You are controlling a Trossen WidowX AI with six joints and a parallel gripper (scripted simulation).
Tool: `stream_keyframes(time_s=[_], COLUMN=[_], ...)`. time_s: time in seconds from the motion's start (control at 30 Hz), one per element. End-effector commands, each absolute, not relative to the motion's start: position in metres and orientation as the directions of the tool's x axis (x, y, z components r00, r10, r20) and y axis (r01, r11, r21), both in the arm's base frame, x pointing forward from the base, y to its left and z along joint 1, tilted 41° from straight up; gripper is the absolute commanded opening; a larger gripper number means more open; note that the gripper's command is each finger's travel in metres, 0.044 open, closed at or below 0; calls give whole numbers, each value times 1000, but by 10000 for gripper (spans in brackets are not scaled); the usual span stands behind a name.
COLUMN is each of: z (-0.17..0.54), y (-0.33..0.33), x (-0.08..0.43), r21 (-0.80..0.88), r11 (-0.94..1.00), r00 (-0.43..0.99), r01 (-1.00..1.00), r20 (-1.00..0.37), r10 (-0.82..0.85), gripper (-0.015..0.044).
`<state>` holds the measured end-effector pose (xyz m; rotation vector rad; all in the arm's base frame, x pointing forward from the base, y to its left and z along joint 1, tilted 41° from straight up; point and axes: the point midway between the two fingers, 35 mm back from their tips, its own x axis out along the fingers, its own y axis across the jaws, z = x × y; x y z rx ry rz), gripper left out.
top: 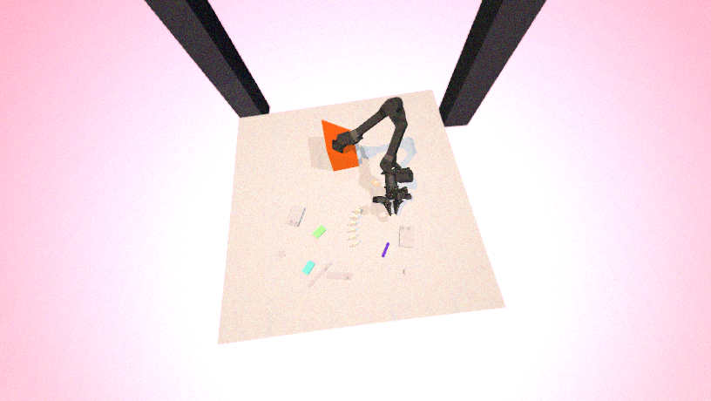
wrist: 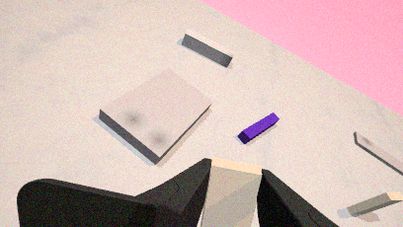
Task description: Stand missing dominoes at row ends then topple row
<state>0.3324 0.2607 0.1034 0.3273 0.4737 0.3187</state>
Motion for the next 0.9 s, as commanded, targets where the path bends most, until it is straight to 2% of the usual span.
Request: stream_keyframes(time_s=[0.0, 0.67, 0.87], z=[108, 139, 141], y=[256, 217, 212], x=[323, 271, 267], r21=[413, 649, 669], r11=[888, 747, 729], r00=[883, 979, 982], r01=[-200, -148, -146], r20=[-316, -12, 6], r10=[346, 205, 191], gripper=[107, 107, 107])
